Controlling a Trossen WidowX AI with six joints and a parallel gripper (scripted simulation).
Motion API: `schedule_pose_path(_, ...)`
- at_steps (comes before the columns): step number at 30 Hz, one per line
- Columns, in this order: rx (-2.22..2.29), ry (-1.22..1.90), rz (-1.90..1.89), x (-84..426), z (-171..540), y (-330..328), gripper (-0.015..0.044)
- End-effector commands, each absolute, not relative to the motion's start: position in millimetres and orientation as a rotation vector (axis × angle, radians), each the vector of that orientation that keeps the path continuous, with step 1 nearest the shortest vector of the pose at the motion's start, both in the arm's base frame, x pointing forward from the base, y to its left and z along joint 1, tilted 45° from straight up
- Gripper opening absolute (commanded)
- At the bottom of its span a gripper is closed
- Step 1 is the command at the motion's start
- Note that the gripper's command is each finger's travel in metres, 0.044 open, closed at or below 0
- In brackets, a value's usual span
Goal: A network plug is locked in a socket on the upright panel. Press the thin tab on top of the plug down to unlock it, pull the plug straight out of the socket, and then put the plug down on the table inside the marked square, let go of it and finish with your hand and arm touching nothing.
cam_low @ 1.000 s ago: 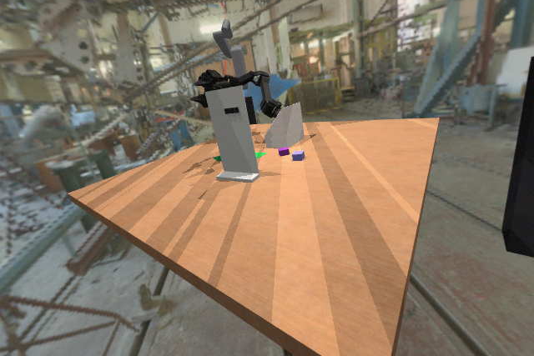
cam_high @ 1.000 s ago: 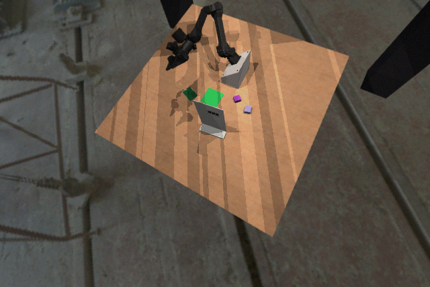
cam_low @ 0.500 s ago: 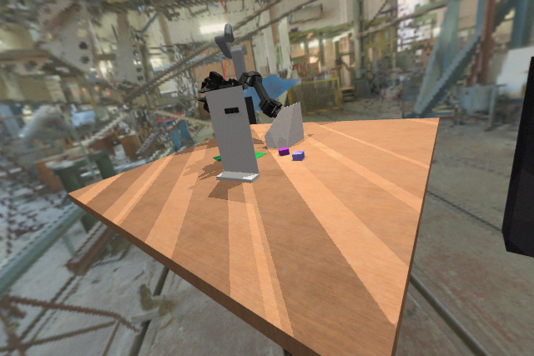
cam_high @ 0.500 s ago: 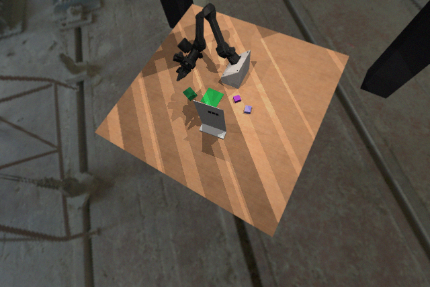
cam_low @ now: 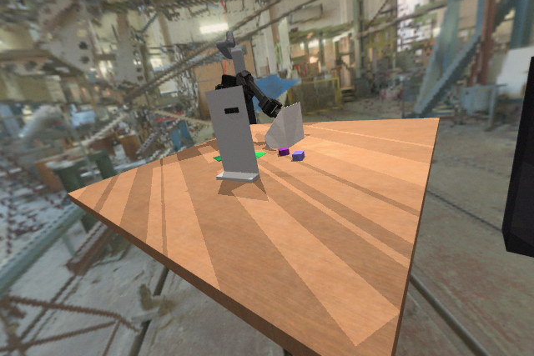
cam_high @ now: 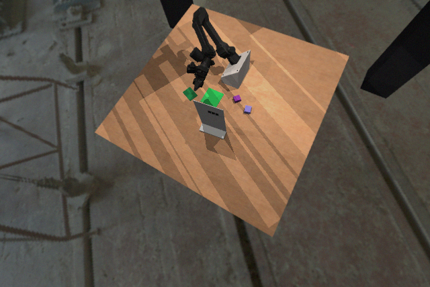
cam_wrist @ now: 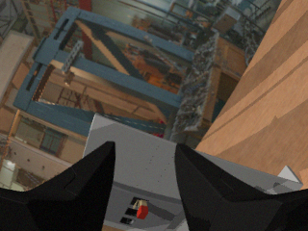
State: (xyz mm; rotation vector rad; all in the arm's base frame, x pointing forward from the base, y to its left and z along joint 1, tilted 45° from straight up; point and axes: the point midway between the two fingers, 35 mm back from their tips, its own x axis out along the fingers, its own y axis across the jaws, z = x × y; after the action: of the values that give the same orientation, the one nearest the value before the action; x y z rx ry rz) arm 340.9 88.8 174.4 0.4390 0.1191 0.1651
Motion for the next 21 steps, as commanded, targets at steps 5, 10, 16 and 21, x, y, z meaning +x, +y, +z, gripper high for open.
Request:
schedule_pose_path(5,0.558,0.201,0.185,324,129,108,0.0156)
schedule_pose_path(10,0.632,0.251,0.196,309,105,118,0.0156)
schedule_pose_path(16,0.716,0.312,0.206,288,80,127,0.0156)
schedule_pose_path(21,0.763,0.348,0.209,274,68,130,0.0156)
